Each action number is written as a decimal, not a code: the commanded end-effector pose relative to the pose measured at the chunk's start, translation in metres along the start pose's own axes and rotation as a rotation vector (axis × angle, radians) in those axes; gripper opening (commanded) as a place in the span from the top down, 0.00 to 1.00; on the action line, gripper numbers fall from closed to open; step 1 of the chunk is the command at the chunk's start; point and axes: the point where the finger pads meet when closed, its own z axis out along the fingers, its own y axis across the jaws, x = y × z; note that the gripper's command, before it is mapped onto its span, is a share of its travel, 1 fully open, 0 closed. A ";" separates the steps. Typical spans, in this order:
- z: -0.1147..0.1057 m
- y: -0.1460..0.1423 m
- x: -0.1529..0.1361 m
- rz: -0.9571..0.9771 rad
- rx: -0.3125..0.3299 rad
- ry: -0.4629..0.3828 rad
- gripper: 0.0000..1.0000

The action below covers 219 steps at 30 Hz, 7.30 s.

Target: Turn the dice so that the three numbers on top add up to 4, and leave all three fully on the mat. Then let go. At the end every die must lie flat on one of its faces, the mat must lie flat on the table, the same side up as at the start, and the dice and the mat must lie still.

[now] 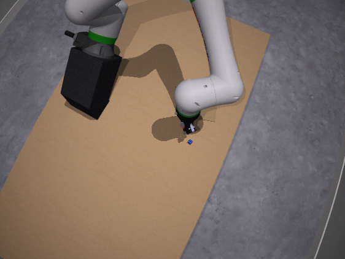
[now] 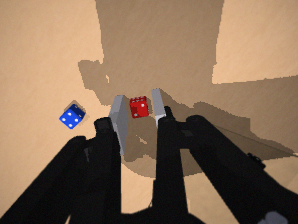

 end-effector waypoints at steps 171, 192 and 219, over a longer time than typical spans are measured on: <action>-0.009 0.076 -0.122 0.728 0.000 0.000 0.93; -0.008 0.076 -0.122 0.728 0.000 0.000 0.93; -0.005 0.076 -0.122 0.728 0.000 0.000 0.93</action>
